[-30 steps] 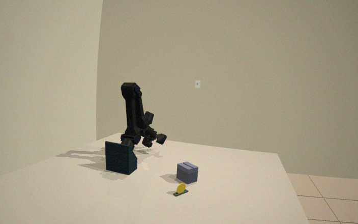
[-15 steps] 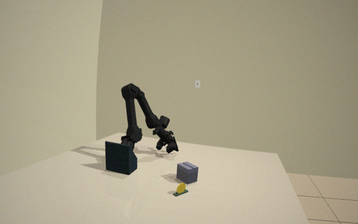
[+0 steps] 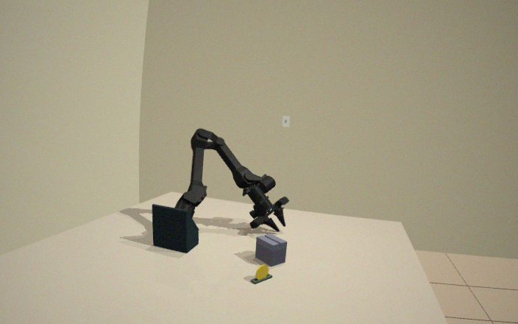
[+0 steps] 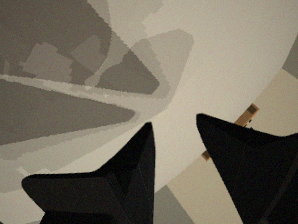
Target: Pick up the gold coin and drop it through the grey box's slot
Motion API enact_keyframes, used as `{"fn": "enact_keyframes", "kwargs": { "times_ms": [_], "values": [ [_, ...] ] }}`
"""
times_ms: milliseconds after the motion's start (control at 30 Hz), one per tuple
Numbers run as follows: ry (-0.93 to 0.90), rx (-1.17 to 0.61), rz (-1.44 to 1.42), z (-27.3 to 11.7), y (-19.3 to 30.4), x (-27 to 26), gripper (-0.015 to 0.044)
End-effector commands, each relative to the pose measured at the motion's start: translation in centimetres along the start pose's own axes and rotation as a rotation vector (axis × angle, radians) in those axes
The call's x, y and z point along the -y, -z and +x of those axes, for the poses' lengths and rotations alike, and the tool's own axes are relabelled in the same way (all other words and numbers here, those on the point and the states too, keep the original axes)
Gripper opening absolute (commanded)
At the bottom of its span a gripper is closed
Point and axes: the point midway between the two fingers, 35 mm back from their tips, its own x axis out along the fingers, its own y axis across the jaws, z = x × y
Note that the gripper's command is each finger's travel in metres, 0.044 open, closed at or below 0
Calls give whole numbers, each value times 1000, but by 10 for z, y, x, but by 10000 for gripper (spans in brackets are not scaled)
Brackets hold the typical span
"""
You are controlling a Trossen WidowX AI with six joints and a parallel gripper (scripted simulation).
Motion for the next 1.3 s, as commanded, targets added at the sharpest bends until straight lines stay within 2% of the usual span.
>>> {"fn": "enact_keyframes", "kwargs": {
  "times_ms": [0,467,667,967,1267],
  "values": [
    [-174,-153,521,24,68,-19,161],
    [-357,-492,1504,36,177,-68,161],
    [-385,-672,1936,27,224,-96,161],
    [-363,-1022,2733,5,280,-141,161],
    [-341,-1140,2962,-4,295,-154,161]
  ]
}}
